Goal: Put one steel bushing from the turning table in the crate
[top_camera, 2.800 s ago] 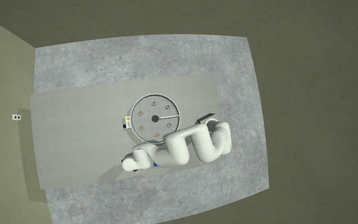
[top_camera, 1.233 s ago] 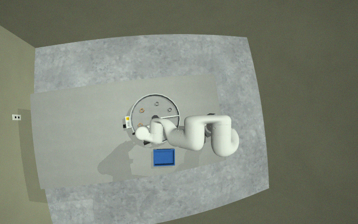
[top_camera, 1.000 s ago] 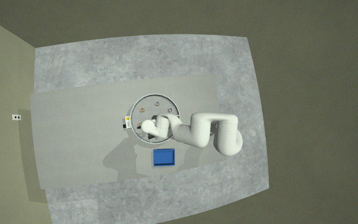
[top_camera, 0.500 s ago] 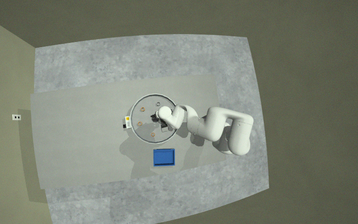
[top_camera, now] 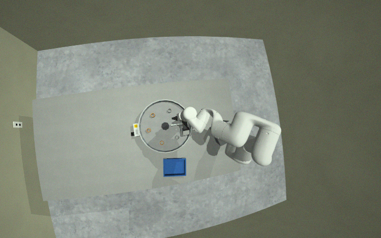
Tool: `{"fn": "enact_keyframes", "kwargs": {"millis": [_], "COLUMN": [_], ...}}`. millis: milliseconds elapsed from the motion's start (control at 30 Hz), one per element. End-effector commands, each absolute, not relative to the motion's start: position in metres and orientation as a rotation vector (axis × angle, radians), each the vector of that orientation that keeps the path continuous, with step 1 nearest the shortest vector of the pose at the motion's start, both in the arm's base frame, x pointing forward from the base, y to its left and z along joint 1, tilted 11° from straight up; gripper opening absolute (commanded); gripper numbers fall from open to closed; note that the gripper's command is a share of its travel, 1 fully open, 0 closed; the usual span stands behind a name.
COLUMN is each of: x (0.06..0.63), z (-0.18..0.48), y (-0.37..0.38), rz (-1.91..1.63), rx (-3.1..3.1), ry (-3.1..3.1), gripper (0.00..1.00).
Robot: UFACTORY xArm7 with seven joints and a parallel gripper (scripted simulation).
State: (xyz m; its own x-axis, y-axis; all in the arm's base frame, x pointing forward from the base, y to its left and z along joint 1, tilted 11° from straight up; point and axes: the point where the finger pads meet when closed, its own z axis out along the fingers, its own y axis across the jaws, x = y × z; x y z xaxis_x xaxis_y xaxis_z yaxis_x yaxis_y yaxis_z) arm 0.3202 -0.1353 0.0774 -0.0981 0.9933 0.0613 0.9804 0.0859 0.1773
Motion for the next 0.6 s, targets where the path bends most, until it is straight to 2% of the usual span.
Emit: {"fn": "enact_keyframes", "kwargs": {"millis": [0,267,300,567], "x": [0.3192,0.3192,0.3192,0.3192], "z": [0.0785,0.0785,0.0785,0.0785], "y": [-0.1365,-0.1365,-0.1365,-0.1365], "rz": [0.269,0.269,0.269,0.269], "rx": [2.057,2.057,2.057,2.057], "ry": [2.255,2.255,2.255,2.255], "gripper": [1.00,1.00,0.12,0.12]}}
